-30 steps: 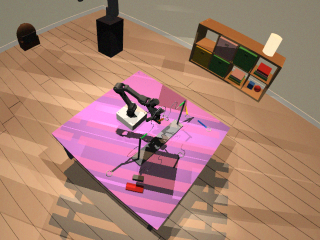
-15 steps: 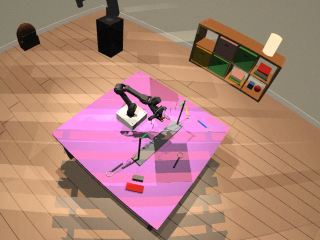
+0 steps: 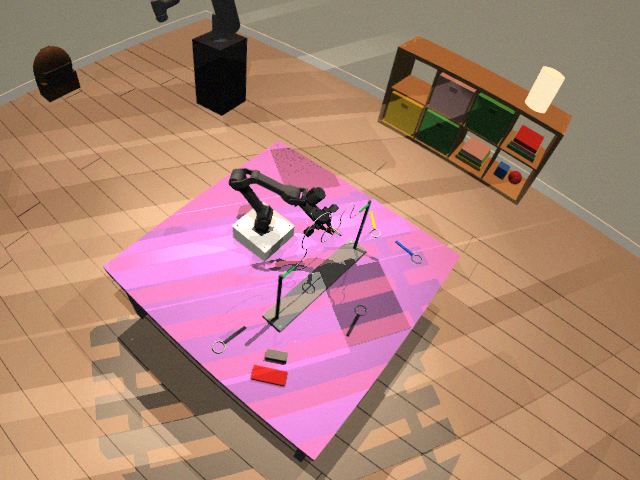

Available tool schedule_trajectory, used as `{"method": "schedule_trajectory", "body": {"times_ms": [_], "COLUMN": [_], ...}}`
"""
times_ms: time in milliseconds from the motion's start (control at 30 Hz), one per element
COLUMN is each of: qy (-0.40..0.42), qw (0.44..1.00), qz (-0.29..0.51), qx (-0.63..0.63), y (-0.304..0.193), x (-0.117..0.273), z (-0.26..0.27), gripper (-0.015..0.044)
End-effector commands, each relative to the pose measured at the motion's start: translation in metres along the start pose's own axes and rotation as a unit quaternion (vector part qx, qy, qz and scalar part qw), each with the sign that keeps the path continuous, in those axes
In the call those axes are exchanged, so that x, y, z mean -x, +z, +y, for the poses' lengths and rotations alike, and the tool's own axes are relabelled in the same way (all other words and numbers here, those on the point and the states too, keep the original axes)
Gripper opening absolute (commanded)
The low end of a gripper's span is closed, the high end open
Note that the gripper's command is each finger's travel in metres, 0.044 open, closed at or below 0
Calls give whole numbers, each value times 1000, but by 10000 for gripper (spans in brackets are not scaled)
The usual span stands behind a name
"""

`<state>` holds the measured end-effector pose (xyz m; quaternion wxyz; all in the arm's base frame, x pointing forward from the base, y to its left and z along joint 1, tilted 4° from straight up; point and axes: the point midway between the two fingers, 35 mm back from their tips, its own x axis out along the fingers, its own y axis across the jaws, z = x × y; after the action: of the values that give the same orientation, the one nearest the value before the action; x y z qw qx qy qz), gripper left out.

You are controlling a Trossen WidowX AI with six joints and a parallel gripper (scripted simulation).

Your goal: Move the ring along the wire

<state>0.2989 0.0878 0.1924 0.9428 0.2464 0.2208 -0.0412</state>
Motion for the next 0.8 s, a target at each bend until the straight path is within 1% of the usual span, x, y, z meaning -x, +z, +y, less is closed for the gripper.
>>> {"method": "schedule_trajectory", "body": {"times_ms": [0,367,767], "qy": [25,96,171], "qw": [999,983,946], "qz": [5,19,34], "qx": [-38,-153,-275], "y": [1,9,28], "x": [2,12,29], "z": [14,53,90], "gripper": [-150,-150,-150]}}
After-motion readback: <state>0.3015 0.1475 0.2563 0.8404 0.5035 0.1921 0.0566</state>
